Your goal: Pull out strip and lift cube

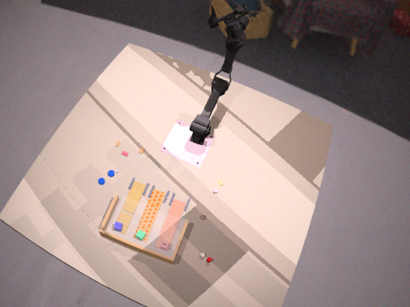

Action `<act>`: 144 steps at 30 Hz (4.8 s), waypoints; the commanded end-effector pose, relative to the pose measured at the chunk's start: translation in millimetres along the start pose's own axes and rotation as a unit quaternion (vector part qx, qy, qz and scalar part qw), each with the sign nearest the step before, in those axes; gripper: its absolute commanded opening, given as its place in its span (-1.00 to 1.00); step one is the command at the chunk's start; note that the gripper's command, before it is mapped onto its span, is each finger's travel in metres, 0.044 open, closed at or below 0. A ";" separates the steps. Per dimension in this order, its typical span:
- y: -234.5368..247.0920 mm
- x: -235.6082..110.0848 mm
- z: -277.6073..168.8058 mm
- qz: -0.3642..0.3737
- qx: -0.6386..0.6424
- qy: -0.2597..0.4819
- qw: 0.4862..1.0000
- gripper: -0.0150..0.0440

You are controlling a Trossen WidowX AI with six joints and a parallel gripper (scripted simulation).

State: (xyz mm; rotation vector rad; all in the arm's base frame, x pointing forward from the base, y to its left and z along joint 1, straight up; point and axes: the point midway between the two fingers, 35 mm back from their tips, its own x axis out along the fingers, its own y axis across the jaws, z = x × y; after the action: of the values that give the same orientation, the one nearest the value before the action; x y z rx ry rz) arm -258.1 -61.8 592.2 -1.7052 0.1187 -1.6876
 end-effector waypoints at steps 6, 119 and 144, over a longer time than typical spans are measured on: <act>20.7 23.4 74.0 0.031 0.070 -0.074 0.994 0.86; 459.6 -362.1 555.7 0.933 0.025 0.216 0.288 -0.49; 480.1 -397.6 551.0 0.933 0.024 0.216 0.288 -0.49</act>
State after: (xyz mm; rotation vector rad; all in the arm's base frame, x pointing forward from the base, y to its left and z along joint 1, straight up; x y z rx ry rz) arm 383.1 28.7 75.9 0.0050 1.5258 0.0156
